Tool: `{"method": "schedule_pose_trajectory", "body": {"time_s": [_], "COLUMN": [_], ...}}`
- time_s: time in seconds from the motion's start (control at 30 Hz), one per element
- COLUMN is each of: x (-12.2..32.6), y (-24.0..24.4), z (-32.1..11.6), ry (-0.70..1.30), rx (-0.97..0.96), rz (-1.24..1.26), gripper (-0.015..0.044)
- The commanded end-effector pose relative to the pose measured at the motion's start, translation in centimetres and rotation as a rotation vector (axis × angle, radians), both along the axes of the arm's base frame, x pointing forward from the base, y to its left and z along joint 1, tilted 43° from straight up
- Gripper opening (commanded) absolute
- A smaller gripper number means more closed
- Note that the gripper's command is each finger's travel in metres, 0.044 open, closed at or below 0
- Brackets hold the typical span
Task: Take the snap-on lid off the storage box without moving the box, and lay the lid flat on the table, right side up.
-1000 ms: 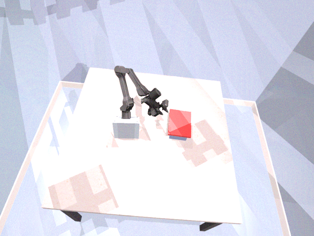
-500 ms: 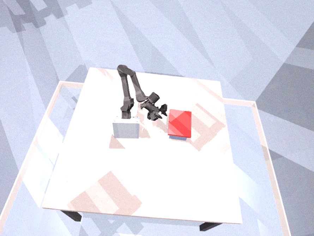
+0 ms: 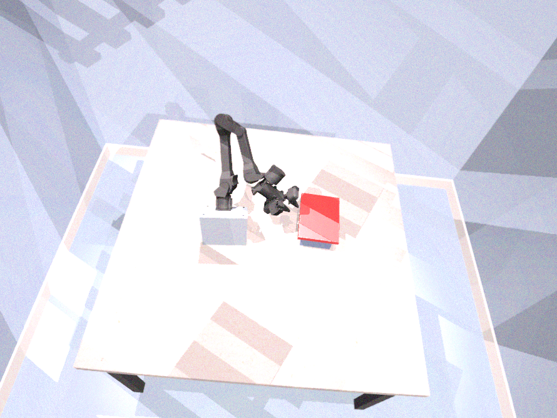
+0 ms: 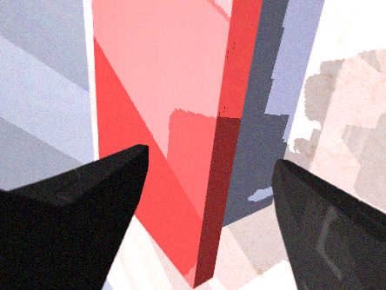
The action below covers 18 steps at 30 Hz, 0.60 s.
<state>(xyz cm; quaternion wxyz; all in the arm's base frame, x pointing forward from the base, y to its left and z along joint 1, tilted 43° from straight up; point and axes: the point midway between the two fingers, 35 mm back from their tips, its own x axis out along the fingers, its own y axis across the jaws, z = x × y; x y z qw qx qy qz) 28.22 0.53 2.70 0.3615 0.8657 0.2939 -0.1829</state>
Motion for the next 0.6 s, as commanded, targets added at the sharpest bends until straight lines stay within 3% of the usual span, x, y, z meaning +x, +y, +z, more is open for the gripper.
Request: {"method": "schedule_pose_trajectory", "body": {"time_s": [0.0,0.57], "x": [0.6,2.6], "y": [0.1,1.1], "z": [-0.4,-1.8], "ry": [0.007,0.006], "rx": [0.0,0.001], "rz": [-0.006,-0.005], "gripper": [0.0235,0.0235]}}
